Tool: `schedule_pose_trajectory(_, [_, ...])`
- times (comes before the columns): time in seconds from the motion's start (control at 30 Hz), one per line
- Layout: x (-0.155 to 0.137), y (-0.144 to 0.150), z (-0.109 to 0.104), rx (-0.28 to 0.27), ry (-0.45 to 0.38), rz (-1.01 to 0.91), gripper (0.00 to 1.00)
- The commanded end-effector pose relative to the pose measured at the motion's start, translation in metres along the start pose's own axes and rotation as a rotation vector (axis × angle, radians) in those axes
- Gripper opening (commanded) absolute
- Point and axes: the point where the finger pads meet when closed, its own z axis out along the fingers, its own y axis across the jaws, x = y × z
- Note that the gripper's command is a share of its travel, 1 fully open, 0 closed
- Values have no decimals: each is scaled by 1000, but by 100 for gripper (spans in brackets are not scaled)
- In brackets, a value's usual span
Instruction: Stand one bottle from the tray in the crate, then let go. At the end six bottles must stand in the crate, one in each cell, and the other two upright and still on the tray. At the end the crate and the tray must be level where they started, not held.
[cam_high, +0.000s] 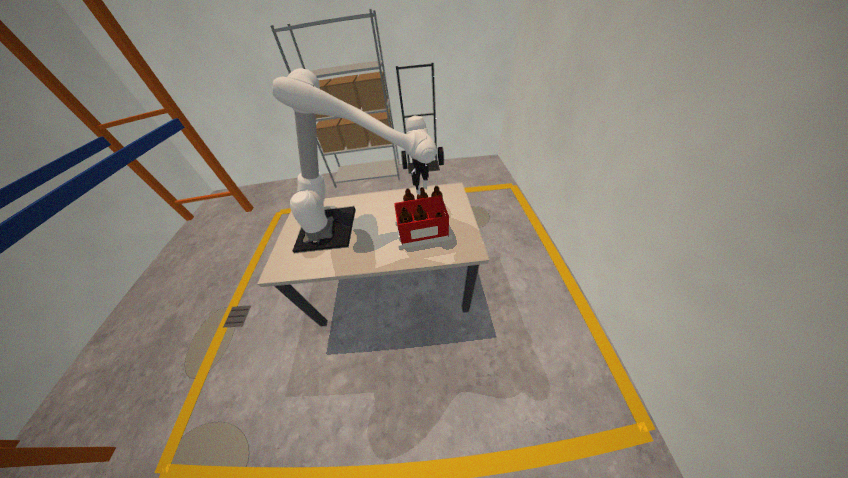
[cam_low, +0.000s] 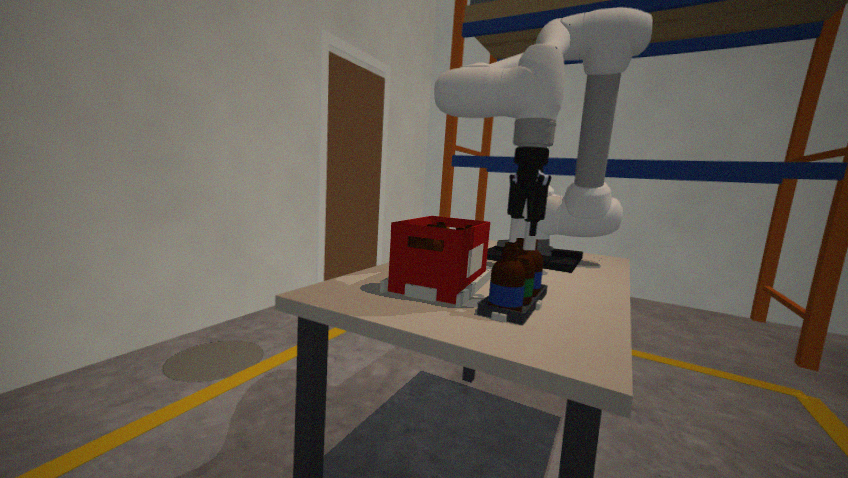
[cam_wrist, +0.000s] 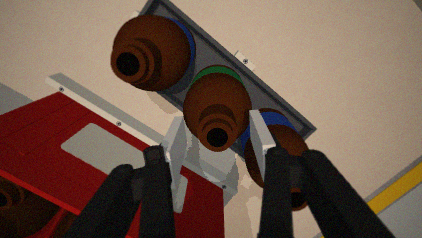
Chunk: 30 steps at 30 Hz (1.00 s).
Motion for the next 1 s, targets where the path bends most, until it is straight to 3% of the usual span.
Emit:
schedule_pose_trajectory(0.0, [0,0,0,0,0,0,38])
schedule_pose_trajectory(0.87, [0,0,0,0,0,0,38])
schedule_pose_trajectory(0.9, [0,0,0,0,0,0,0])
schedule_pose_trajectory(0.97, [0,0,0,0,0,0,0])
